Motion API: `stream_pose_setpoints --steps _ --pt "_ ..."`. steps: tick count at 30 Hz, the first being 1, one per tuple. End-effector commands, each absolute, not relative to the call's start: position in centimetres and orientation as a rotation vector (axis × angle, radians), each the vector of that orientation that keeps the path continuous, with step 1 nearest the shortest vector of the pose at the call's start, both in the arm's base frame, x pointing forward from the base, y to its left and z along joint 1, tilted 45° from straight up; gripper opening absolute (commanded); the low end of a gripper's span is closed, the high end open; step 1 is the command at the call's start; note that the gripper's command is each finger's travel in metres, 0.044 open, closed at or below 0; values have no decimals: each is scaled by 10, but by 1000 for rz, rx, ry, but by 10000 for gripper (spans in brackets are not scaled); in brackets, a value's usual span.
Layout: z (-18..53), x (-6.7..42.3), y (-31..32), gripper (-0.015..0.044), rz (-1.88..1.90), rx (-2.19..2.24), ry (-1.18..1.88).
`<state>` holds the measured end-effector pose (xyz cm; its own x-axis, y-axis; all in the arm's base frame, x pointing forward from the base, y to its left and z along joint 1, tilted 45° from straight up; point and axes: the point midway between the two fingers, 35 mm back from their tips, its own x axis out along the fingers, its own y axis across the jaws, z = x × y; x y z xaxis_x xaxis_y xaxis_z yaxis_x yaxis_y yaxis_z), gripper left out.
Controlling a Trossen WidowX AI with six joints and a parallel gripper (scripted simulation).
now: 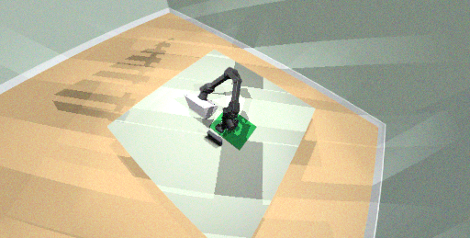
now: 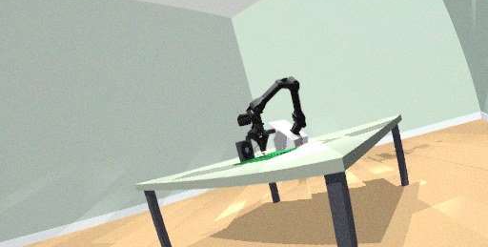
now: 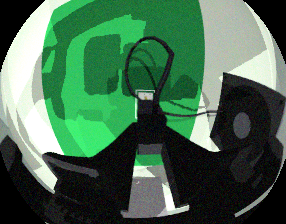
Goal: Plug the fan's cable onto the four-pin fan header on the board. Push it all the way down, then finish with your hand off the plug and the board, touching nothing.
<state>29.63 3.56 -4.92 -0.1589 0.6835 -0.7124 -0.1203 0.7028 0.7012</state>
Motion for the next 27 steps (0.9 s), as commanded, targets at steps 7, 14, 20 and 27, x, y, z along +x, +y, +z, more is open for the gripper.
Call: stream_pose_setpoints --steps 7,14,20,27 --pt "-49 298 36 0 750 478 1581" --pt "-50 297 37 0 750 478 1581" --pt "-51 297 38 0 750 479 1581" --pt "-52 296 39 0 749 479 1582"
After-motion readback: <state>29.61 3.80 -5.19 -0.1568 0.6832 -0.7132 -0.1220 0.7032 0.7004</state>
